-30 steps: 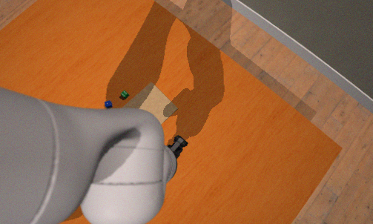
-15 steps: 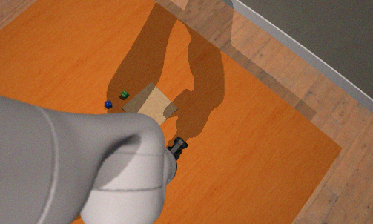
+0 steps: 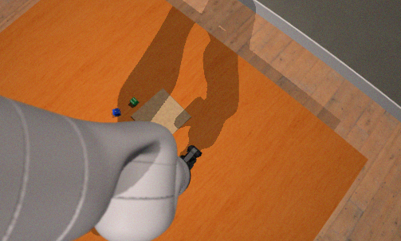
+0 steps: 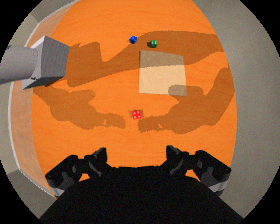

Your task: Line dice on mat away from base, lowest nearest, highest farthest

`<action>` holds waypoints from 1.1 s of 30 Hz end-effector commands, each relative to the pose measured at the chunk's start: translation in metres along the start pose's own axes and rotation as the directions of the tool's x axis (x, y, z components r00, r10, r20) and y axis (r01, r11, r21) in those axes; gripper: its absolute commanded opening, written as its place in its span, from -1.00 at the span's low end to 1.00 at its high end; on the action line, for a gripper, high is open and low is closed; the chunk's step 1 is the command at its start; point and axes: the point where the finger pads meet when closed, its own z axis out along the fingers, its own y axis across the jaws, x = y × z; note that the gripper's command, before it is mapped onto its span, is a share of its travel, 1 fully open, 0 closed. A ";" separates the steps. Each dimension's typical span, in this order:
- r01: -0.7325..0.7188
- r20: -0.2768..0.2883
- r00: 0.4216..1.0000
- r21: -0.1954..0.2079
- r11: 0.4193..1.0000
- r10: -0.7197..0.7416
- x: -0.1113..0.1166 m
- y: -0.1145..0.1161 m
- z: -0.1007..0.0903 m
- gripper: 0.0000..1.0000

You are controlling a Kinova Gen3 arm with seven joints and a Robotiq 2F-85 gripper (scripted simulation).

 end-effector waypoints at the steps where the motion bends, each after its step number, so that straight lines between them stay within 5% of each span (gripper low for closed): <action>1: -0.013 0.000 1.000 0.012 1.000 0.013 -0.004 -0.005 0.012 1.00; 12: -0.013 0.000 1.000 0.012 1.000 0.013 -0.004 -0.006 0.070 1.00; 19: -0.013 0.000 1.000 0.012 1.000 0.013 -0.005 -0.006 0.089 1.00; 33: -0.013 0.000 1.000 0.012 1.000 0.013 -0.005 -0.007 0.096 1.00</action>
